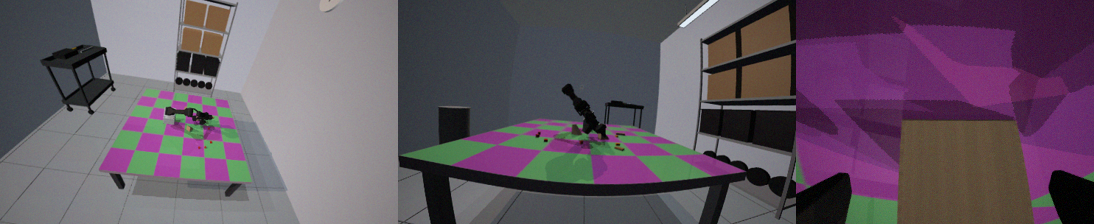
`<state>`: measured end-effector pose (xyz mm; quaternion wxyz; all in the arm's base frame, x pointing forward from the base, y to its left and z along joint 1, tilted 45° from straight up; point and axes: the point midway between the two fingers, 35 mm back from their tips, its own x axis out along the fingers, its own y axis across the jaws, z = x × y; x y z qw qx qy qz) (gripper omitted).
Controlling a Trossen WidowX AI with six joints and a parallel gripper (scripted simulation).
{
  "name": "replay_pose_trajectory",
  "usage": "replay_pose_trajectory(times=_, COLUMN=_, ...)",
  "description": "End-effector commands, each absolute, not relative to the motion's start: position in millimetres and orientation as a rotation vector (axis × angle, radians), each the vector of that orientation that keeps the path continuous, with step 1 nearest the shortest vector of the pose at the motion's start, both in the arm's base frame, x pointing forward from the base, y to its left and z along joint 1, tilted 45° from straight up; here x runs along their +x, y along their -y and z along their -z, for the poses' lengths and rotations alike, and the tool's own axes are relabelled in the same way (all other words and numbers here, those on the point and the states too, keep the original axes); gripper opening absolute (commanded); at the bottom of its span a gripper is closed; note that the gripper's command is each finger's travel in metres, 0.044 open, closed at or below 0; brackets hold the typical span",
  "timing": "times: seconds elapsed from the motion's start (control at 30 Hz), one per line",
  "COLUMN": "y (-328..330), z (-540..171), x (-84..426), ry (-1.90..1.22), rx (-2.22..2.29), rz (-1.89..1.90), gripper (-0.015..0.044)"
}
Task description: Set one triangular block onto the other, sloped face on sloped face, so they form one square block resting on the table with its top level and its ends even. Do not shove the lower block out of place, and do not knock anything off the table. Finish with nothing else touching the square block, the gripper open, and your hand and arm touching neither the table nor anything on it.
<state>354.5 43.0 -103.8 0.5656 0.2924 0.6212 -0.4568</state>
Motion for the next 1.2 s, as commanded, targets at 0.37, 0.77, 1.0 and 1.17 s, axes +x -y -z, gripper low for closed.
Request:
replay_pose_trajectory(times=0.37, y=-40.2, z=118.5, x=349.0, ry=-1.465, rx=0.683, rz=1.073, gripper=0.0309)
replay_pose_trajectory(times=0.77, y=-40.2, z=118.5, x=349.0, ry=-1.465, rx=0.683, rz=1.073, gripper=0.0131)
replay_pose_trajectory(times=1.0, y=-42.4, z=116.0, x=348.6, ry=-1.464, rx=0.687, rz=1.076, gripper=0.0000)
replay_pose_trajectory(times=1.17, y=-45.6, z=116.1, x=347.3, ry=-1.408, rx=0.645, rz=1.087, gripper=0.0000)
